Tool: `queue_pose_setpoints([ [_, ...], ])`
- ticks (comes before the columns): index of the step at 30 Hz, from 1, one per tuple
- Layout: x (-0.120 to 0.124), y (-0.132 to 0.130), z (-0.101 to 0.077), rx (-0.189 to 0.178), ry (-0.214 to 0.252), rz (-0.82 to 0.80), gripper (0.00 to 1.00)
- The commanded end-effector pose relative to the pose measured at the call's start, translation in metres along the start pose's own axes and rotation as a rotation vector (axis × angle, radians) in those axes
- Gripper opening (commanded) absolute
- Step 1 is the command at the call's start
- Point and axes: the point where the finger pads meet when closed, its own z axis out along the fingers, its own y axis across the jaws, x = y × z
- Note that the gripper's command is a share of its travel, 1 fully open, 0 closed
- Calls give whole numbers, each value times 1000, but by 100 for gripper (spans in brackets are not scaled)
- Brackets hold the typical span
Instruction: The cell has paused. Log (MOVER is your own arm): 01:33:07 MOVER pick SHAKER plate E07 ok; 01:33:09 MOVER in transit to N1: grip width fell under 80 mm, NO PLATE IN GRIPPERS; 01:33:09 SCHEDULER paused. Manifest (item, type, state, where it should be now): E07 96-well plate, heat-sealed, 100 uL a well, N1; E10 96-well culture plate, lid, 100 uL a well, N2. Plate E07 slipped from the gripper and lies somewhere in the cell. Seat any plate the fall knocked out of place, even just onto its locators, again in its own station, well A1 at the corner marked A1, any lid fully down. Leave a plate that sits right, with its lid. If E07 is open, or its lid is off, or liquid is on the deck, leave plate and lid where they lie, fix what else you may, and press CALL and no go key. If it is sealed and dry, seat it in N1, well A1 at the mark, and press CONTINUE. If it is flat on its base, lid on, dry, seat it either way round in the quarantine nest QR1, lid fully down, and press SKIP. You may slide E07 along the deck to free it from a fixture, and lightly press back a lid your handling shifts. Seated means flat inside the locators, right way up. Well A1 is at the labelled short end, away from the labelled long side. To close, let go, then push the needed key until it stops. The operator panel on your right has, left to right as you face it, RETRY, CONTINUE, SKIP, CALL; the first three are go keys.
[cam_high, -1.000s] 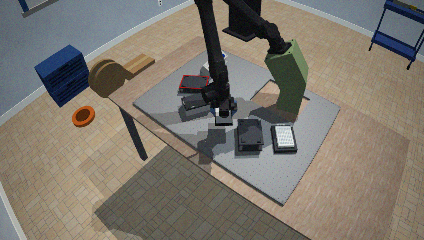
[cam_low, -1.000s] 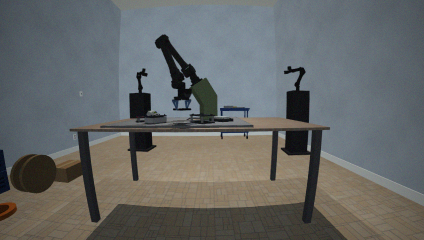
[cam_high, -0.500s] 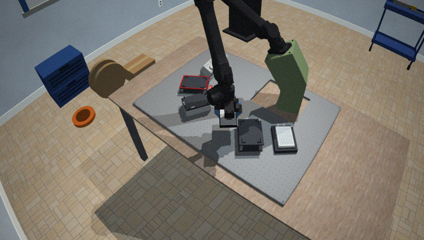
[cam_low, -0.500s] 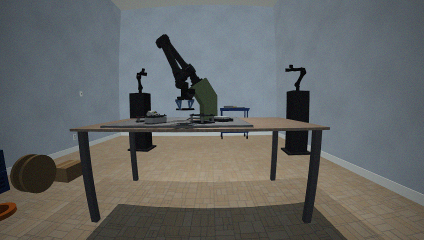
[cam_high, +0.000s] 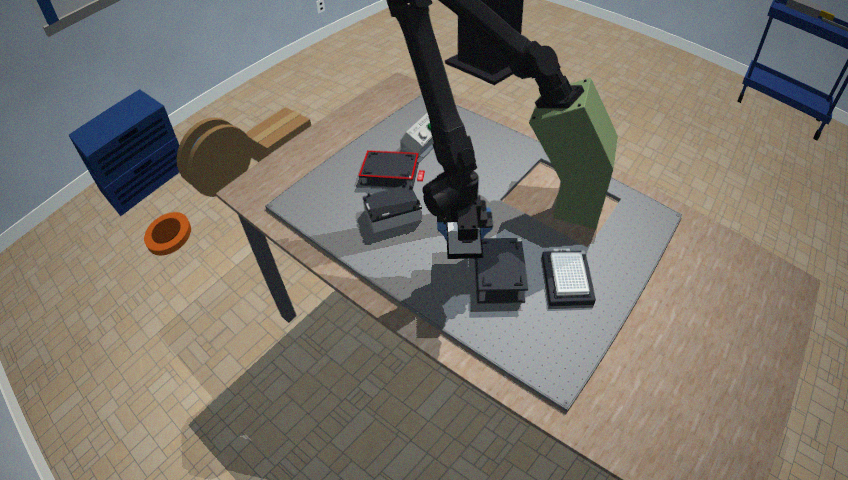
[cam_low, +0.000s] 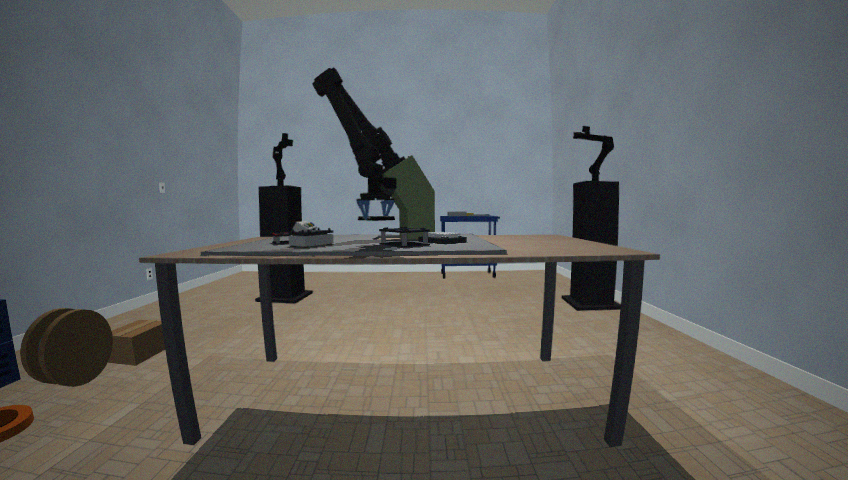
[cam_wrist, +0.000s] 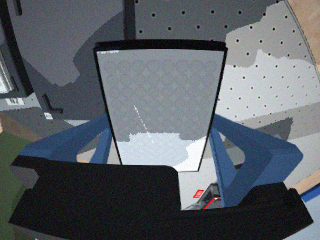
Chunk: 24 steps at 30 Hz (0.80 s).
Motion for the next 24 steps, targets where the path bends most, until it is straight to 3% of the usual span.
queue_pose_setpoints([
  [1,-10,6,-2,11,-15,11,0],
  [24,-27,37,-2,12,-16,11,0],
])
